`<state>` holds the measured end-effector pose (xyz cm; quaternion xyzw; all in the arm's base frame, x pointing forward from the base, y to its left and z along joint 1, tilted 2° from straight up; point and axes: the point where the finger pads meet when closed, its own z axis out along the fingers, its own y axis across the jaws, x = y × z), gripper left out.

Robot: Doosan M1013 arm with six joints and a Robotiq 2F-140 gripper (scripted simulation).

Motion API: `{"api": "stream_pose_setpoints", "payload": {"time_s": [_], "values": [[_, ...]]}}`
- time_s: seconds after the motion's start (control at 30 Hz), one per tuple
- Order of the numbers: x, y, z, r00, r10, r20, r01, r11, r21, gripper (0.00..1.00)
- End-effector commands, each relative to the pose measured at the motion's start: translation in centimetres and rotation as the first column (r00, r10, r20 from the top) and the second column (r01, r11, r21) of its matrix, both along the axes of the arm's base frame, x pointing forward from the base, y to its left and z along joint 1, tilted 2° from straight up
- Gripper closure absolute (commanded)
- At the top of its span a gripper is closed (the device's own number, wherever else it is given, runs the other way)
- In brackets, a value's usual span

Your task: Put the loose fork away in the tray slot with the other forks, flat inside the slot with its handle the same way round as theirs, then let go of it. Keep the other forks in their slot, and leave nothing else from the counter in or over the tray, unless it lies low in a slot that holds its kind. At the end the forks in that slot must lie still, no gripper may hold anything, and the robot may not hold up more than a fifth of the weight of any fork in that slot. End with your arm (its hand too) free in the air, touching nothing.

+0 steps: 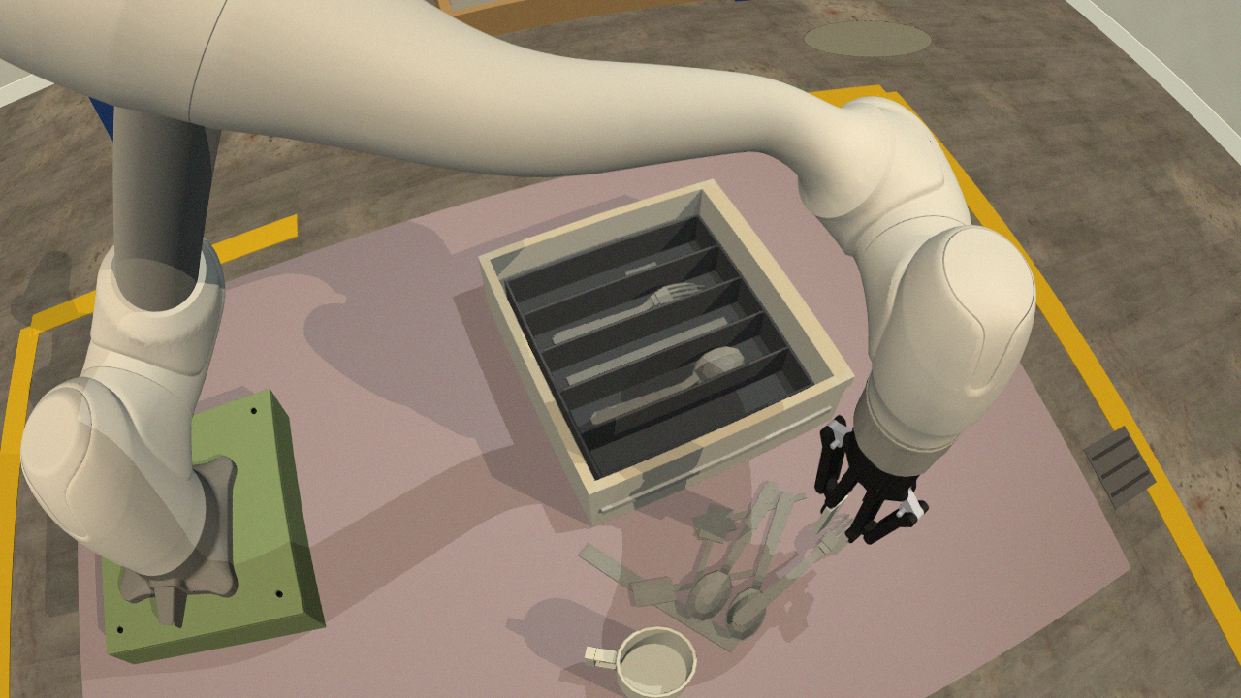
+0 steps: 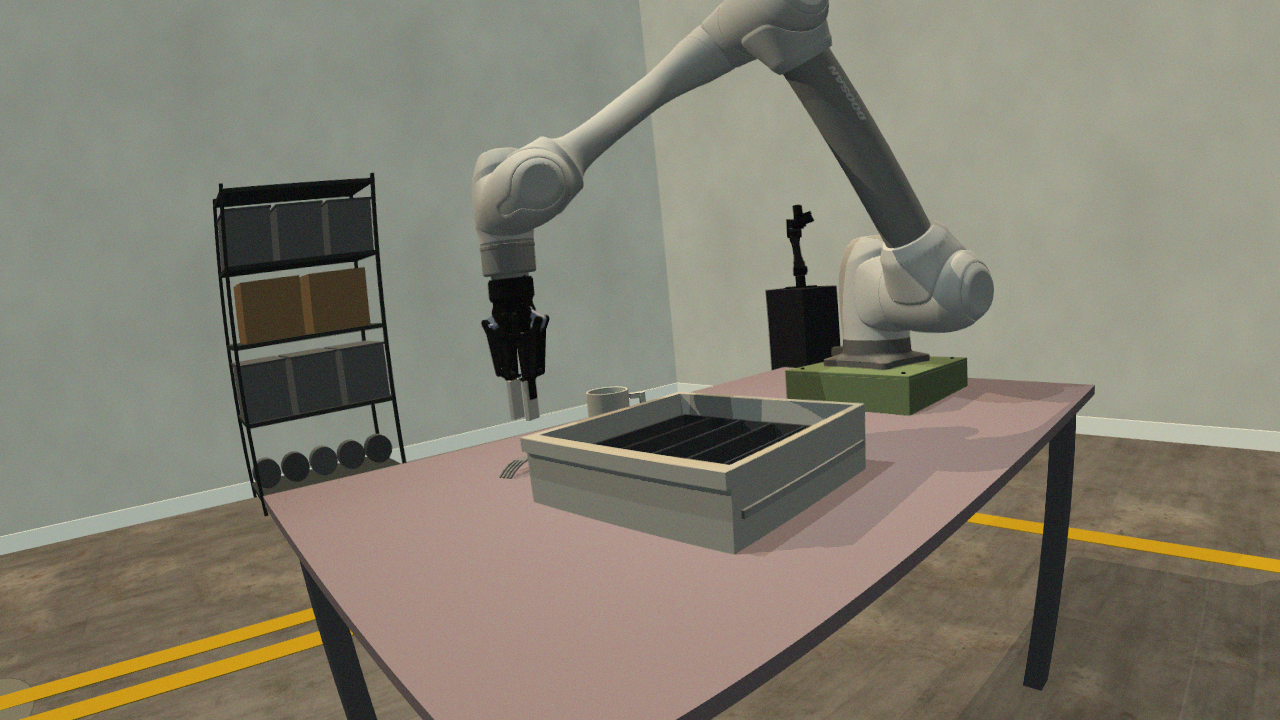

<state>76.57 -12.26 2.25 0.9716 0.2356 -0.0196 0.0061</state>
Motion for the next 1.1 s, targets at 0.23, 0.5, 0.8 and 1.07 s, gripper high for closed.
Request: {"api": "stream_pose_setpoints", "payload": {"time_s": [0.23, 0.5, 0.8, 1.07], "values": [[-0.1, 0.1, -0.4, 1.000, -0.001, -0.001, 0.001, 1.000, 0.005, 0.83], [-0.1, 0.1, -0.7, 1.000, -0.001, -0.001, 0.001, 1.000, 0.005, 0.83], [-0.2, 0.1, -1.6, 1.000, -0.001, -0.001, 0.001, 1.000, 0.005, 0.83], [-0.2, 0.0, -2.4, 1.000, -0.001, -0.001, 0.001, 1.000, 0.005, 0.83]]}}
